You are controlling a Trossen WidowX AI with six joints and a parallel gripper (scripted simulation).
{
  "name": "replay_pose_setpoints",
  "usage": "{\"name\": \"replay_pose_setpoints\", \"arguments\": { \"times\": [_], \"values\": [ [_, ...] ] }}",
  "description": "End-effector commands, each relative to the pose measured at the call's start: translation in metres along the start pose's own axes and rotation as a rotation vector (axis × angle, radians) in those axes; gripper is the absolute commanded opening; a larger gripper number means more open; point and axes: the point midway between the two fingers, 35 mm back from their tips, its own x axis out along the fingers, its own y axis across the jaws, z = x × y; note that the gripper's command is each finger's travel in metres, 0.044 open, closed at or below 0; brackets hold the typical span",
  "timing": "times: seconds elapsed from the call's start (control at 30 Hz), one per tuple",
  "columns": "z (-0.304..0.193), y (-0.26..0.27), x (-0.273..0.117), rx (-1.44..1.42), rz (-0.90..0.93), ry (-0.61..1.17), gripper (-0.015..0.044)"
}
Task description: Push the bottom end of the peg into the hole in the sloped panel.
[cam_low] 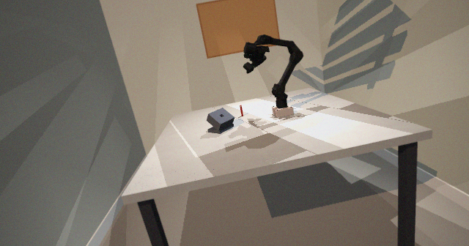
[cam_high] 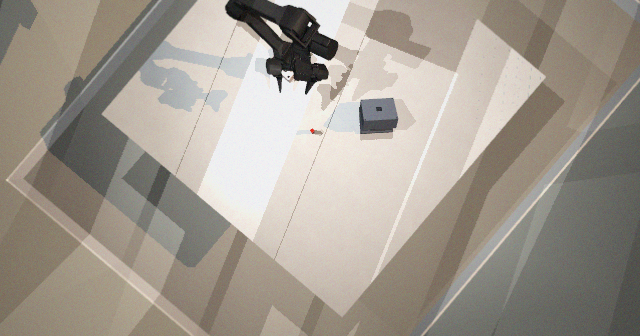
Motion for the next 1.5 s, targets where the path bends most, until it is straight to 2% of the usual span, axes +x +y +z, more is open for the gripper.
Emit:
{"name": "replay_pose_setpoints", "arguments": {
  "times": [0.0,0.03,0.67,1.47],
  "values": [
    [0.0,0.0,0.0,-0.002,0.0,0.002,0.0426],
    [0.0,0.002,0.001,-0.009,0.0,0.009,0.044],
    [-0.007,0.048,0.05,-0.256,0.048,0.272,0.044],
    [-0.023,0.087,0.13,-0.482,0.259,0.552,0.044]
  ]
}}
